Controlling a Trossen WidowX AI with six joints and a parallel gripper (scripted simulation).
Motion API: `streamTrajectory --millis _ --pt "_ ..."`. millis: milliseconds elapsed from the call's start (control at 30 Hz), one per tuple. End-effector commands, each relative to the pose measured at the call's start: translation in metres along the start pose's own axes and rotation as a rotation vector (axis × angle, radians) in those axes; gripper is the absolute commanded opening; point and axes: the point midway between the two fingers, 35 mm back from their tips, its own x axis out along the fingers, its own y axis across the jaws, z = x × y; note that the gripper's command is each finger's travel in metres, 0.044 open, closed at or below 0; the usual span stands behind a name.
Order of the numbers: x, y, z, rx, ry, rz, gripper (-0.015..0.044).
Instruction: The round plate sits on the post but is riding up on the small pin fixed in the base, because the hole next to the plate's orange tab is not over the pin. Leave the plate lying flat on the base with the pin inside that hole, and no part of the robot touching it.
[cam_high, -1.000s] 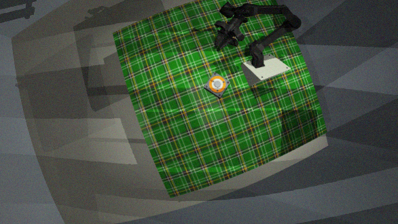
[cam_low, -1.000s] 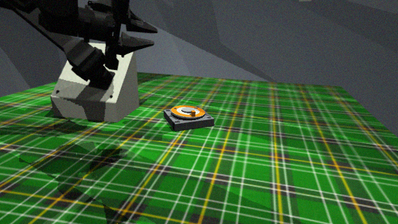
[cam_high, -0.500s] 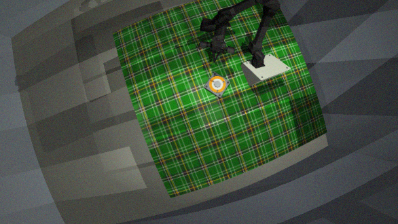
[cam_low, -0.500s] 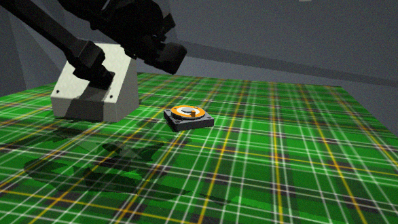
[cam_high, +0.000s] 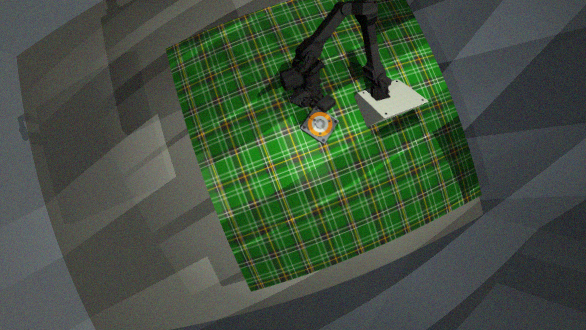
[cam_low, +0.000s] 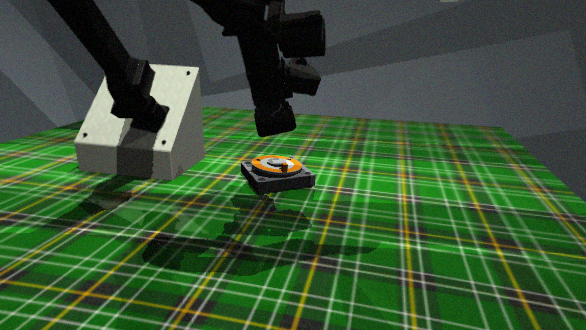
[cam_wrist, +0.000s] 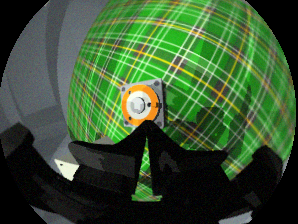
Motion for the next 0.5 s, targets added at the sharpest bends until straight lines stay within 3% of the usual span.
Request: streamTrajectory --millis 0,133,467 --pt "0.029 0.009 0.019 0.245 0.141 -0.246 0.0000" --pt "0.043 0.017 0.032 0.376 0.138 -0.428 0.0000" --pt "0.044 0.018 0.034 0.382 0.136 -0.436 0.0000"
